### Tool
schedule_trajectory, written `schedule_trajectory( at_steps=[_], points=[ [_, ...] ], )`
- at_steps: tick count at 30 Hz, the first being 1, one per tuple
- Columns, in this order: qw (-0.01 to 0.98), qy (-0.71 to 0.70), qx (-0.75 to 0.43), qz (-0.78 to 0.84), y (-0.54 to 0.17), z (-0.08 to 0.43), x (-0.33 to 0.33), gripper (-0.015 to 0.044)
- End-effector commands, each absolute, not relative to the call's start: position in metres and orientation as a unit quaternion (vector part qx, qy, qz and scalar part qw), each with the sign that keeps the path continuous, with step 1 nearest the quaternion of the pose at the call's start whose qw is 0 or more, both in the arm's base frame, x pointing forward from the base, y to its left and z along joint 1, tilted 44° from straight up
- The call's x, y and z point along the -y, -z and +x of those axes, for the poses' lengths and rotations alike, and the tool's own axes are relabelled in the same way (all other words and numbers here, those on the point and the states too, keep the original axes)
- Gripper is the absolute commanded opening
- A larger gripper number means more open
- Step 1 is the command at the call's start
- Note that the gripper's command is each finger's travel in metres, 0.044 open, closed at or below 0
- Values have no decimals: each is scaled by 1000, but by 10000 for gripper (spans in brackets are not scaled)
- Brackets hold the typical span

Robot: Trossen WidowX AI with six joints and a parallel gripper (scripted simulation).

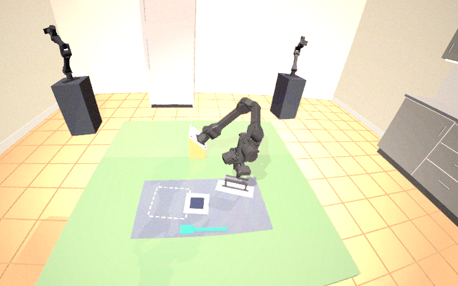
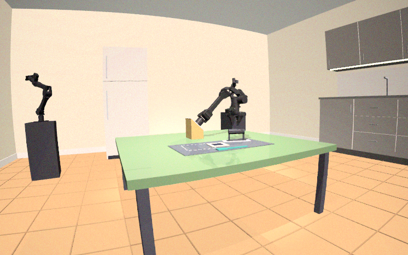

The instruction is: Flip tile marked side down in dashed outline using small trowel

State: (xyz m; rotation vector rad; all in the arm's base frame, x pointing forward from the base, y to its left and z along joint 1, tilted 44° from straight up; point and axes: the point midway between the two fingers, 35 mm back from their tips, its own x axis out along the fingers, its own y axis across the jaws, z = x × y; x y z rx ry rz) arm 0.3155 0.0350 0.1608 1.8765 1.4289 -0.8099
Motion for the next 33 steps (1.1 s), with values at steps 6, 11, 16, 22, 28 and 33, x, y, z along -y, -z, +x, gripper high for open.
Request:
schedule_trajectory(
  at_steps=[6, 11, 16, 22, 28, 33],
  points=[
    [434, 253, -558, 660, -155, 309, -39, 300],
    [500, 218, -562, 622, -152, 305, -41, 300],
    [560, 181, -563, 581, -149, 304, -46, 300],
    [625, 137, -558, 528, -147, 302, -51, 300],
    [671, 101, -549, 487, -147, 301, -56, 300],
    [707, 77, -543, 447, -145, 299, -58, 300]
  ],
)
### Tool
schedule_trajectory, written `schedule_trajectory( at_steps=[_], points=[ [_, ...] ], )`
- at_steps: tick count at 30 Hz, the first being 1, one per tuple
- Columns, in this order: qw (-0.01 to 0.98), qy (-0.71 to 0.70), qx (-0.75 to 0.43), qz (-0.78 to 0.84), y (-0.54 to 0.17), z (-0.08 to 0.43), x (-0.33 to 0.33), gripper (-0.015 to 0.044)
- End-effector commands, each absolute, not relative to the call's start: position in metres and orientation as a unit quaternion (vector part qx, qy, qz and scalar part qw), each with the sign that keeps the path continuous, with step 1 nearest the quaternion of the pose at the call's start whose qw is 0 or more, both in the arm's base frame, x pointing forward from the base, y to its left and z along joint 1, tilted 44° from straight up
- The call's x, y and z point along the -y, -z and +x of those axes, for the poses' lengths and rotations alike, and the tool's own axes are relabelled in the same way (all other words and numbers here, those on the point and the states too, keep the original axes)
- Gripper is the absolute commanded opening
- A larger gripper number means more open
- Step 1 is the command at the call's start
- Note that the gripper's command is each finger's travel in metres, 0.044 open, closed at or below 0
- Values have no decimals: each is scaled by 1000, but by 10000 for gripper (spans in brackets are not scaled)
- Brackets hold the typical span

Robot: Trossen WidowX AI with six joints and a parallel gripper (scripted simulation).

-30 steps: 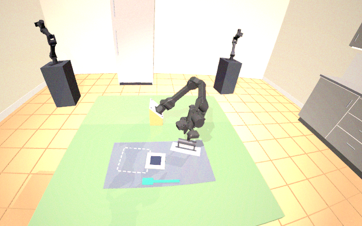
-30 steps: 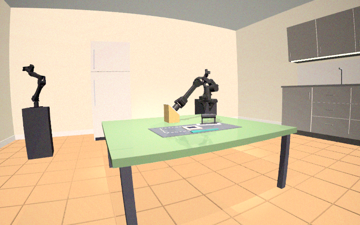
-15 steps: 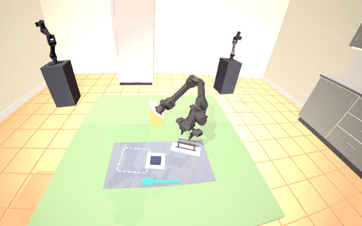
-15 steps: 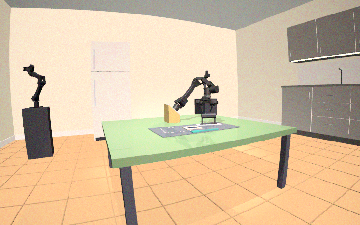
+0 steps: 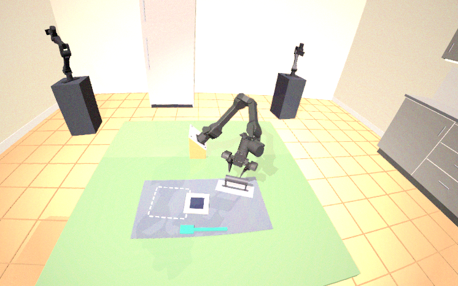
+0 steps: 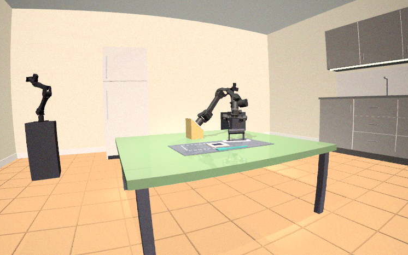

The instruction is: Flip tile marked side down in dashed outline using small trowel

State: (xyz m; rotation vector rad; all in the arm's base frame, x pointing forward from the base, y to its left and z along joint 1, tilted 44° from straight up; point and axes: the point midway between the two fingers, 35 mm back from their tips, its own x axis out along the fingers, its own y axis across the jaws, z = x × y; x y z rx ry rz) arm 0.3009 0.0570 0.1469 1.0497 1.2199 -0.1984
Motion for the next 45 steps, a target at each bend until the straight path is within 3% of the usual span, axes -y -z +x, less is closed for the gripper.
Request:
schedule_trajectory(
  at_steps=[1, 23, 45],
  points=[
    [717, 70, -541, 434, -144, 299, -59, 300],
    [875, -60, -462, 134, -135, 292, -65, 300],
    [912, -137, -333, -198, -133, 283, -69, 300]
  ],
)
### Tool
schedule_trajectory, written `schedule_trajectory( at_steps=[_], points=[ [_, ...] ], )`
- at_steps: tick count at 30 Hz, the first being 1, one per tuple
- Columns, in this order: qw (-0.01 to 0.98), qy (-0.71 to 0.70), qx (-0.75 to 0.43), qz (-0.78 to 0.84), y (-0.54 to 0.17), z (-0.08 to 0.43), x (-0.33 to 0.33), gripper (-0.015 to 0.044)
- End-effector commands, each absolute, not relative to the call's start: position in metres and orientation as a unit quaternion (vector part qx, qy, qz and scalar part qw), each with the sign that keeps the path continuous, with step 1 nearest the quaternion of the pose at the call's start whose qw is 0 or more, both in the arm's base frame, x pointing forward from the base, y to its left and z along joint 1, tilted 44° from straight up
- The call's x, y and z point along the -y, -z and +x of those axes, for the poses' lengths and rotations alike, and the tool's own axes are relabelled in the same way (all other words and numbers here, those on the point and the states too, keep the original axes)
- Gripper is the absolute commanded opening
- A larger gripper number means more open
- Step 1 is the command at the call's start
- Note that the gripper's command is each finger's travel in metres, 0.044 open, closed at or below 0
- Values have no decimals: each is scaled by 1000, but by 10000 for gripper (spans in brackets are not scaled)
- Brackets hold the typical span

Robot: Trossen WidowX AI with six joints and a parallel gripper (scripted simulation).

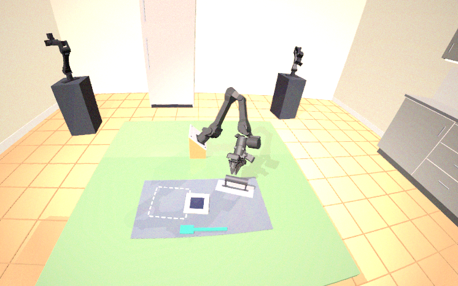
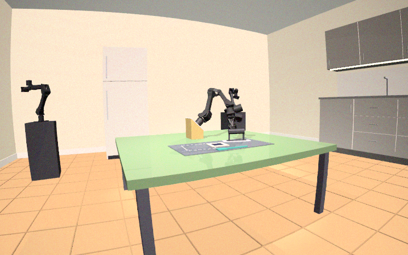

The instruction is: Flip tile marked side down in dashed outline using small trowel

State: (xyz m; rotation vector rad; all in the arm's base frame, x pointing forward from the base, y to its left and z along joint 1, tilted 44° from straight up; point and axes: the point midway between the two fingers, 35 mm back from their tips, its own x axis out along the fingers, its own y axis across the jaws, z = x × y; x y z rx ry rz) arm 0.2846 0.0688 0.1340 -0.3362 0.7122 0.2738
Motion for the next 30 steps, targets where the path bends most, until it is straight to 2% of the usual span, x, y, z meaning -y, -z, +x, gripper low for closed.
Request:
schedule_trajectory(
  at_steps=[1, 7, 30],
  points=[
    [910, -139, -326, -214, -133, 282, -69, 300],
    [901, -145, -297, -282, -133, 280, -69, 300],
    [901, -145, -297, -280, -117, 306, -74, 300]
  ],
)
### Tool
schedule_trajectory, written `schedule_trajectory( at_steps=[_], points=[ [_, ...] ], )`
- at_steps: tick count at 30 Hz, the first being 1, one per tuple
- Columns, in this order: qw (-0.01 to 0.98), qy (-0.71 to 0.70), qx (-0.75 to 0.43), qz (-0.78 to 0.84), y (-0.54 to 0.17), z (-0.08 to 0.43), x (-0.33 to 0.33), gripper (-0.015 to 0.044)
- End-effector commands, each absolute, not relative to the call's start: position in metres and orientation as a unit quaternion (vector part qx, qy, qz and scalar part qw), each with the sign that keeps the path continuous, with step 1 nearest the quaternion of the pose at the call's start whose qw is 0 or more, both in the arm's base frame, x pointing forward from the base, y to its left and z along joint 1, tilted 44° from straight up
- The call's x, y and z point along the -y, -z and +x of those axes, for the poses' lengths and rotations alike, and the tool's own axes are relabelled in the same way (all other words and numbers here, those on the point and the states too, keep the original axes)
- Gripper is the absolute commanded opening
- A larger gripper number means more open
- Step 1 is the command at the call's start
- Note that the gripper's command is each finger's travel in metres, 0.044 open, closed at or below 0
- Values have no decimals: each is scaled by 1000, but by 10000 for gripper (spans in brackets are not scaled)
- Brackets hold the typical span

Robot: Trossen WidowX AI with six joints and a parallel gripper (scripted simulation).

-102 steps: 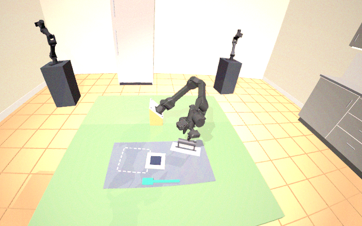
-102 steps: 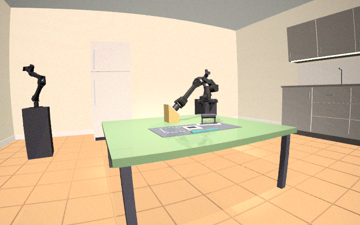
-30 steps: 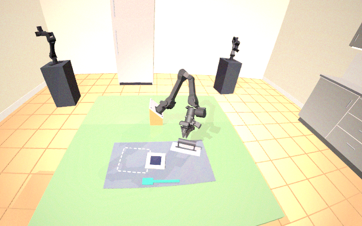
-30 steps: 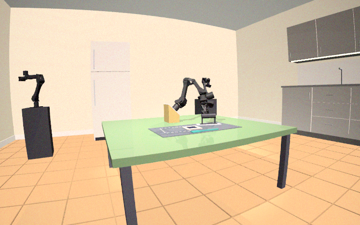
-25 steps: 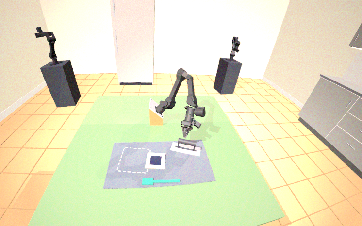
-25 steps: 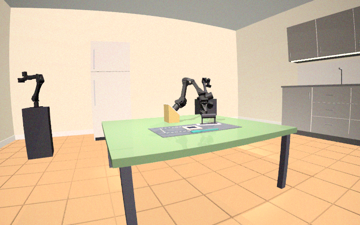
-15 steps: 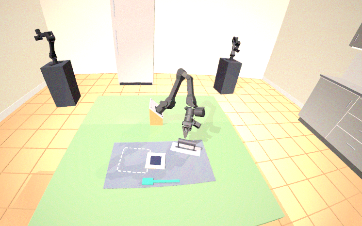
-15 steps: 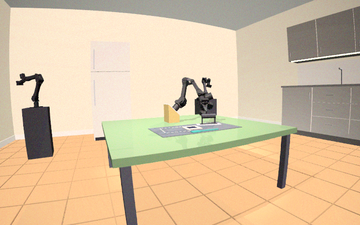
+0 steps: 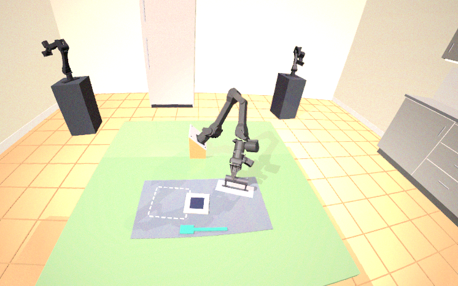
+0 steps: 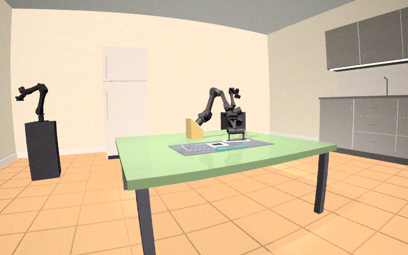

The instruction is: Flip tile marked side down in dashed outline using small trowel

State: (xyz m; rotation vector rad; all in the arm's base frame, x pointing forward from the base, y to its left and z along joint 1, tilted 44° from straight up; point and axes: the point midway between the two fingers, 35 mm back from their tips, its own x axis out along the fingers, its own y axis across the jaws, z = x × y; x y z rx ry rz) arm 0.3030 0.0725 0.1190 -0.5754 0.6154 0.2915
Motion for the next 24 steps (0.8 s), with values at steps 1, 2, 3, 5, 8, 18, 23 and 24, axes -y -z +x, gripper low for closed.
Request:
schedule_trajectory(
  at_steps=[1, 2, 3, 5, 8, 18, 23, 24],
  points=[
    [901, -145, -297, -280, -116, 307, -74, 300],
    [901, -145, -297, -280, -115, 308, -74, 300],
    [901, -145, -297, -280, -114, 310, -75, 300],
    [901, -145, -297, -280, -111, 312, -75, 300],
    [901, -145, -297, -280, -108, 316, -75, 300],
    [901, -145, -298, -279, -97, 327, -77, 300],
    [901, -145, -298, -279, -96, 328, -77, 221],
    [901, -145, -298, -279, -96, 328, -77, 195]
  ],
)
